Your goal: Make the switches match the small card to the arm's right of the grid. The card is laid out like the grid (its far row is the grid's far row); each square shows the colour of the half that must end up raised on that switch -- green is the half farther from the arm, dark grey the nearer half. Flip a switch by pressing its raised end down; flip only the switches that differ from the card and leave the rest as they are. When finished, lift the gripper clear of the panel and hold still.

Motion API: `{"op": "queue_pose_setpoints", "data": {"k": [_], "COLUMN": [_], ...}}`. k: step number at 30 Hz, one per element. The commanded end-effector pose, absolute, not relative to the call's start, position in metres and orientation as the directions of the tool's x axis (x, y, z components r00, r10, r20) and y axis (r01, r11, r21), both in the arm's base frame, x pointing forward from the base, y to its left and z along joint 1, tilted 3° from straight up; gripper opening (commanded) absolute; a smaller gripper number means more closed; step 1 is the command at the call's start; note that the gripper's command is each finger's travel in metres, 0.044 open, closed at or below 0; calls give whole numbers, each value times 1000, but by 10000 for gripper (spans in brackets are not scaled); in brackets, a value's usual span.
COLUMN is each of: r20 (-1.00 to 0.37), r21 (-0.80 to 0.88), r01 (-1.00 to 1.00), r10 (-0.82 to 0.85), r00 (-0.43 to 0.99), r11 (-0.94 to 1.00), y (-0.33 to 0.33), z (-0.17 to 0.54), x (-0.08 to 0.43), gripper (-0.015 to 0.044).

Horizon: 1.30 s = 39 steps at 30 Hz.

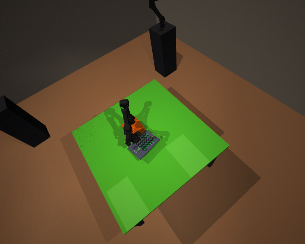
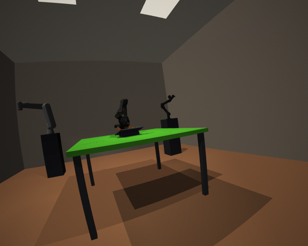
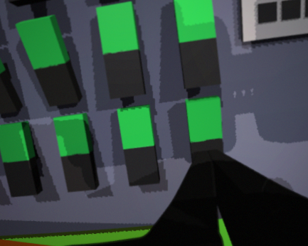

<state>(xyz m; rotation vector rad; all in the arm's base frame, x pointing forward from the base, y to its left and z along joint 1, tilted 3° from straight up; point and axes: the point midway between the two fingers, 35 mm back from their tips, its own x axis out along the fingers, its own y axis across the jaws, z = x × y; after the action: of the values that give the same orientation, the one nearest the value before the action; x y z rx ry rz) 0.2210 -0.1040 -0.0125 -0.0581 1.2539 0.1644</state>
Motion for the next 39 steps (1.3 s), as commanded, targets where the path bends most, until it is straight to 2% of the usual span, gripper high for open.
{"op": "queue_pose_setpoints", "data": {"k": [1,7,12,16,27,39], "r20": [-949,-949,-957,-957,-955,-955], "r21": [46,46,45,45,51,51], "r01": [-153,-156,-153,-153,-153,-153], "r10": [91,92,87,87,93,93], "r00": [303,301,278,277,281,282], "r11": [987,987,987,987,987,987], "y": [-104,-104,-110,-110,-31,-29], "z": [-13,-11,46,49,79,80], "x": [221,221,206,205,257,258], "gripper": [0,0,0,0,0,0]}}
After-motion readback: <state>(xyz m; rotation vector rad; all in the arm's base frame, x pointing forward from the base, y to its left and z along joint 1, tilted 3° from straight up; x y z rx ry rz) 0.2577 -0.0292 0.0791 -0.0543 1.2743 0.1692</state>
